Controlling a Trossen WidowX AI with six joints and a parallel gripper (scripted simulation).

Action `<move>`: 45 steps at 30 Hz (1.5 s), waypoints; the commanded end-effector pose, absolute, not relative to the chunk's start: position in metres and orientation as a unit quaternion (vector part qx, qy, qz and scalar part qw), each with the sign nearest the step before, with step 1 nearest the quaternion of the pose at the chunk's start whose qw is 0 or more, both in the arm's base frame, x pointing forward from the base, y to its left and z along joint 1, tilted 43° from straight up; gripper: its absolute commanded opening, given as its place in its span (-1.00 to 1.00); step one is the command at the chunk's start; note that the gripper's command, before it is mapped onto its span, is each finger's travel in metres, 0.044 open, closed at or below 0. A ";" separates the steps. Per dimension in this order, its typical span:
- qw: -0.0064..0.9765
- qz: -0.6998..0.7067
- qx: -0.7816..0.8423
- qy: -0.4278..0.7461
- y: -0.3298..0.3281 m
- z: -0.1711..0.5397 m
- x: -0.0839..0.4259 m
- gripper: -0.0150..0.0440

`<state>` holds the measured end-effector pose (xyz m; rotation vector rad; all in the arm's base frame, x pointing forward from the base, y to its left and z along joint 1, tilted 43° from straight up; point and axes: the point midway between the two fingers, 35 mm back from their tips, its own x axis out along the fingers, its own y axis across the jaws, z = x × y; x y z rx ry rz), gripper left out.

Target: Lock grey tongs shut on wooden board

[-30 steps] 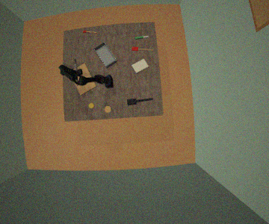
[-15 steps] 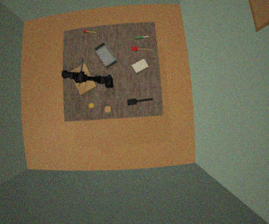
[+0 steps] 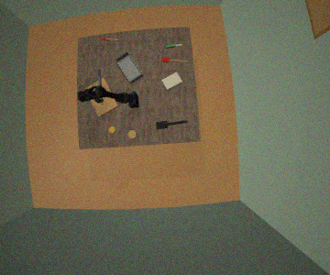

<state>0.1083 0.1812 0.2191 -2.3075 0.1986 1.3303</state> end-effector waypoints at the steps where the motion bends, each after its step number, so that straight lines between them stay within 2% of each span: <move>1: 0.241 0.438 -0.862 0.086 0.179 0.219 0.110 -1.00; 13: 0.306 0.283 -0.908 0.051 0.185 0.238 0.110 -1.00; 26: 0.403 0.142 -0.900 -0.088 0.207 0.273 0.088 -1.00; 30: 0.424 0.120 -0.888 -0.128 0.213 0.282 0.080 -1.00; 45: 0.425 0.119 -0.888 -0.130 0.213 0.282 0.080 -1.00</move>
